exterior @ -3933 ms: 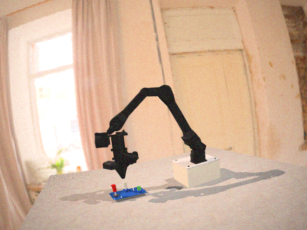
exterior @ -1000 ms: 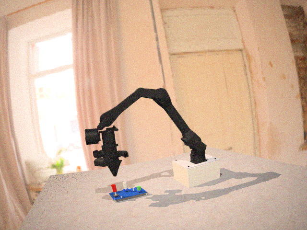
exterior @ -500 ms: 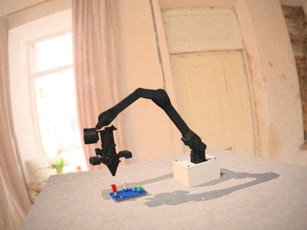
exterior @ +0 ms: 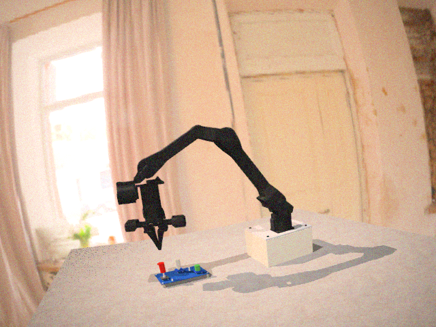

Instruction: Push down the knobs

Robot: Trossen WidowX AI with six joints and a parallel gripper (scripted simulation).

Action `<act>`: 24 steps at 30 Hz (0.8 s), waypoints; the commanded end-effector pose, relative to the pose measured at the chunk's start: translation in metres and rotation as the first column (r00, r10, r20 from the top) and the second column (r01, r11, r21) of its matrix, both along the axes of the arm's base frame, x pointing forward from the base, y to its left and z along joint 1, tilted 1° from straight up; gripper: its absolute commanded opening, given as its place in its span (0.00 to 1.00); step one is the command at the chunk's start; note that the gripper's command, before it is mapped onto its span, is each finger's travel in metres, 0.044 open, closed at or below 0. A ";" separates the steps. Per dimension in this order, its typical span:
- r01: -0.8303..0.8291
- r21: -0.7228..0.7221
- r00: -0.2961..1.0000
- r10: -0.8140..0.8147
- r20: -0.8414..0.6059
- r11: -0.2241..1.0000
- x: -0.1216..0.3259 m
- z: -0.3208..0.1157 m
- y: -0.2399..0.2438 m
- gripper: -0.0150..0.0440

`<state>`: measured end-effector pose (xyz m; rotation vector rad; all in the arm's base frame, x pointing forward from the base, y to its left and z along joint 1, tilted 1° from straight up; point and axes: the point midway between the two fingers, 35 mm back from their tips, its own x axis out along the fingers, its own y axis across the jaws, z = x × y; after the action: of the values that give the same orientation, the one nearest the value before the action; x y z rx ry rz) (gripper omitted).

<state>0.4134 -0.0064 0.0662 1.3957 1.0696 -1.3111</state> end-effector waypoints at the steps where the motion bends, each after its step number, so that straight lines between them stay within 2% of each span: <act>1: 0.168 0.014 0.986 -0.168 -0.009 0.986 0.002 0.000 0.002 0.25; 14: 0.577 0.034 0.817 -0.576 -0.027 0.816 0.006 0.004 0.007 0.25; 24: 0.595 0.035 0.803 -0.595 -0.029 0.803 0.007 -0.006 0.007 0.25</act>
<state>0.4196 0.0000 0.0702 1.8376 0.6856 -1.7363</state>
